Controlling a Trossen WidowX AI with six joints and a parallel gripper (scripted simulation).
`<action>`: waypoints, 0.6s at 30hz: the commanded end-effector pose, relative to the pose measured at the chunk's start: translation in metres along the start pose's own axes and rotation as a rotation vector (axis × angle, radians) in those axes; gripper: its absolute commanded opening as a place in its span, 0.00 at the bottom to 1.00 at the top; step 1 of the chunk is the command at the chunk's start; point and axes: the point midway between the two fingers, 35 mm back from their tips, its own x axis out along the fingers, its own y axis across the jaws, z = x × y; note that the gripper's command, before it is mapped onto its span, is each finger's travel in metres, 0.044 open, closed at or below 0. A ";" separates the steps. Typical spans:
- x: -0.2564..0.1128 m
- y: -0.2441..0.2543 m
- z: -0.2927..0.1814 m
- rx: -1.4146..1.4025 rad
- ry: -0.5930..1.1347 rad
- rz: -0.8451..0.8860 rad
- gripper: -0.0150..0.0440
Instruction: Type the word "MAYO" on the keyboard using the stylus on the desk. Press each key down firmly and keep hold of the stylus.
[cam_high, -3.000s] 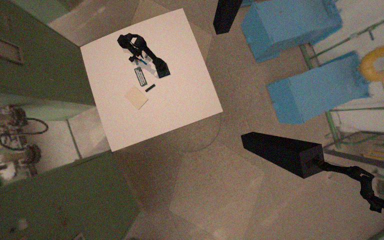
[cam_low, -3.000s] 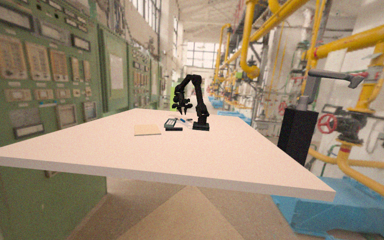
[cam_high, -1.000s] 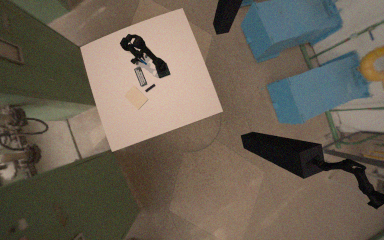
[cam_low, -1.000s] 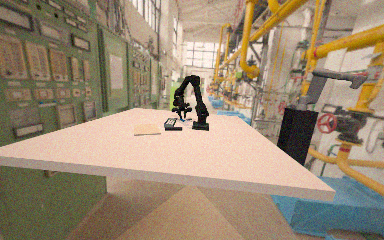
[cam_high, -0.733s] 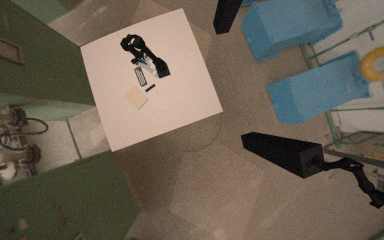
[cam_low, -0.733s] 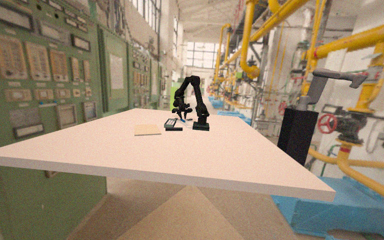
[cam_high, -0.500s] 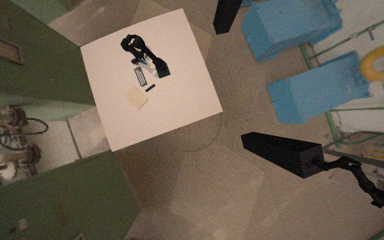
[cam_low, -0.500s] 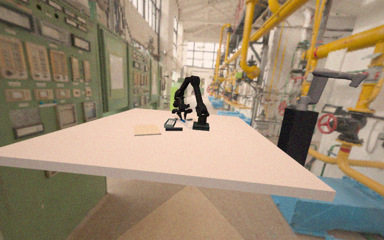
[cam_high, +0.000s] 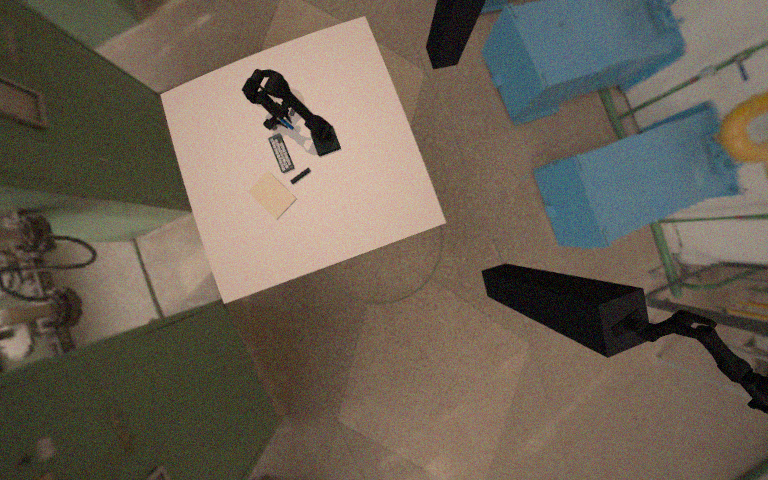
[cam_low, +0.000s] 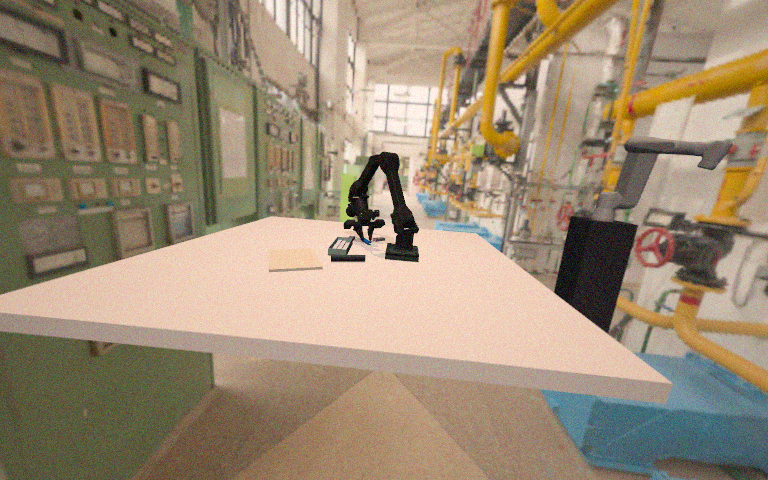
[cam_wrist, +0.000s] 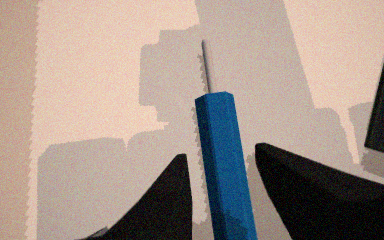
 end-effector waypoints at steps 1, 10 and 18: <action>0.000 0.000 0.000 0.000 0.000 0.000 0.46; 0.000 0.000 0.000 0.000 0.000 0.000 0.26; -0.011 0.000 0.006 0.000 0.000 0.000 0.25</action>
